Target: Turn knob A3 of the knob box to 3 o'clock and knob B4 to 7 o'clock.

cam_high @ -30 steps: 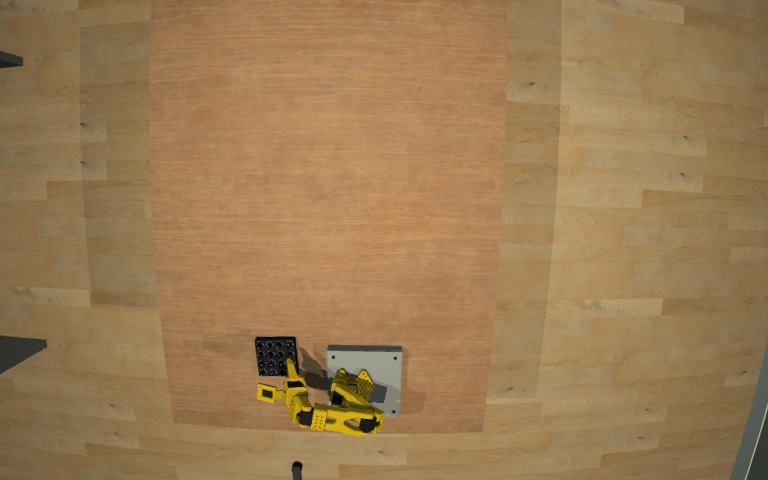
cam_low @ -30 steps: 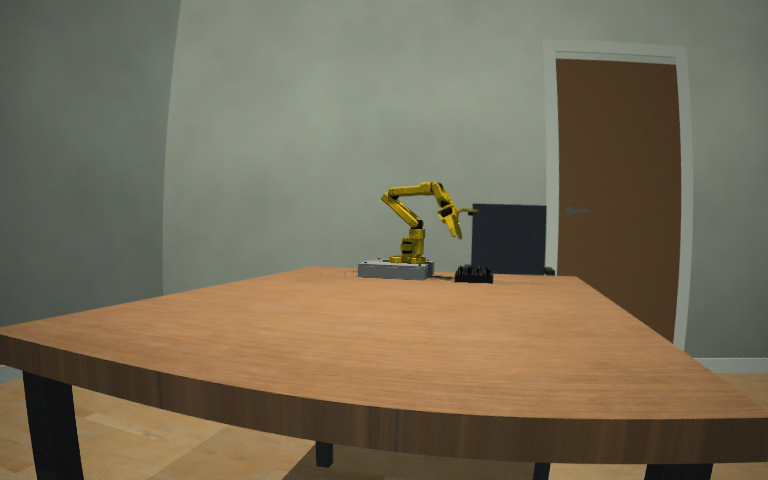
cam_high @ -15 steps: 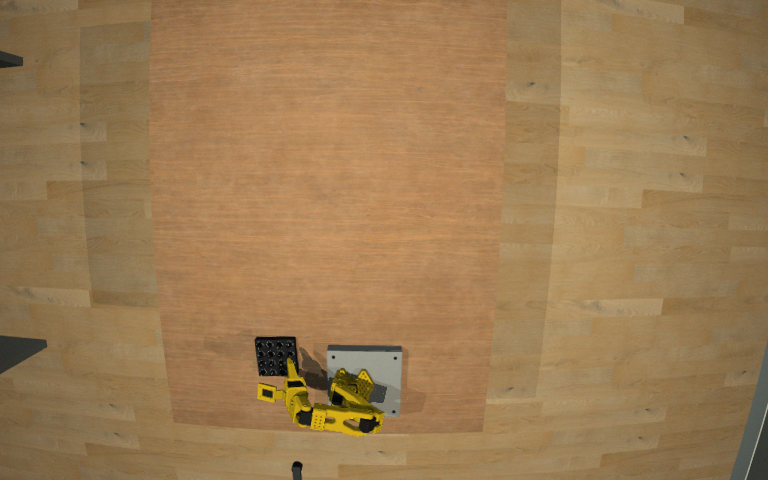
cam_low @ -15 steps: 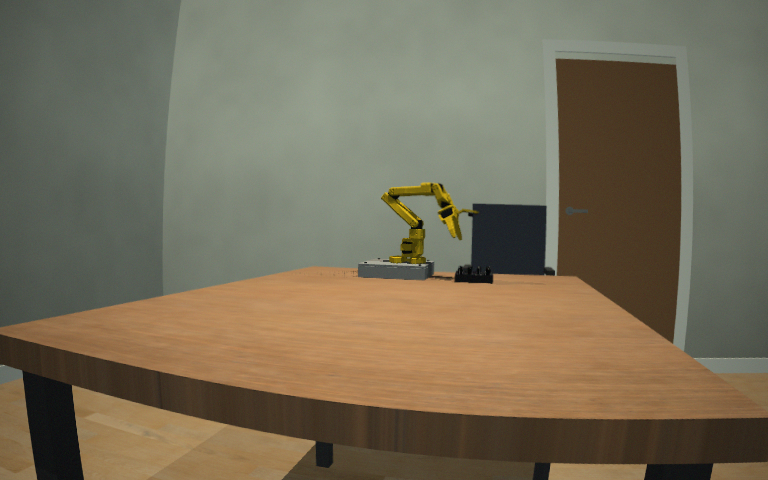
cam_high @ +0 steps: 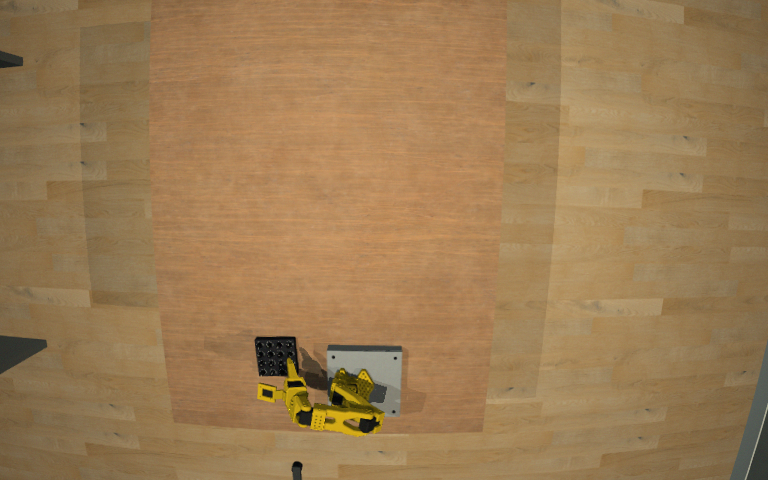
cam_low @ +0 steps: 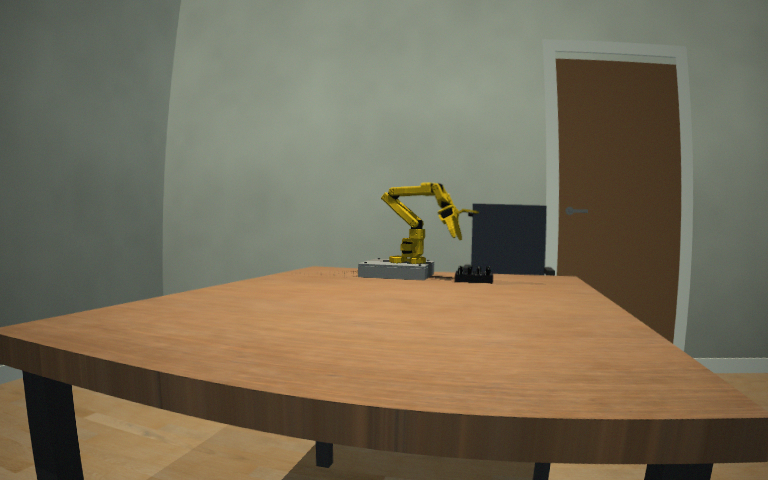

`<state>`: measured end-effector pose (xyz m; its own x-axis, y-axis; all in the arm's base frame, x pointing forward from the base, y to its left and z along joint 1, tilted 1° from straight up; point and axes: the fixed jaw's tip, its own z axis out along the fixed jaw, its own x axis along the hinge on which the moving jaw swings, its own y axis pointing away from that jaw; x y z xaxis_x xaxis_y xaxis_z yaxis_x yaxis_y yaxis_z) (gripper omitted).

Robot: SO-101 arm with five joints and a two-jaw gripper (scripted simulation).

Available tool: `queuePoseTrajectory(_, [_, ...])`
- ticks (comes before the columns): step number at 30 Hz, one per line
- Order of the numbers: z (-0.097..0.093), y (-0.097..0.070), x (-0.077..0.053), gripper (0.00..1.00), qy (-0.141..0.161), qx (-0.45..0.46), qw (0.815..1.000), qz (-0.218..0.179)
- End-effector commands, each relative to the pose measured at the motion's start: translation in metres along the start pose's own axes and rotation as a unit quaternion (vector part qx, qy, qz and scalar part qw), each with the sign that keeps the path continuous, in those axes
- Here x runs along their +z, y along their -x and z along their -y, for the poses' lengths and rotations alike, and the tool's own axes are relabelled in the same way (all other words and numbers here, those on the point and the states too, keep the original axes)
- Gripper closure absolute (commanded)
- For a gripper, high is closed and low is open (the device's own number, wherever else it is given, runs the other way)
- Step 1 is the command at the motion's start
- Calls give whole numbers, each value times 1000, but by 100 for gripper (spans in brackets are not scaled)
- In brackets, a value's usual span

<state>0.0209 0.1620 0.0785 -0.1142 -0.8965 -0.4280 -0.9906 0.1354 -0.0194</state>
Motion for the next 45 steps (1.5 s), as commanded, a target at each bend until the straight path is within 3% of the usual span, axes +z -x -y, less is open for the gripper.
queuePoseTrajectory(1, [-1, -5, 4, 60, 2, 0, 1000, -13])
queuePoseTrajectory(36, [-1, -4, 4, 60, 2, 0, 1000, -13])
queuePoseTrajectory(45, [-1, 12, 9, 60, 2, 0, 1000, -14])
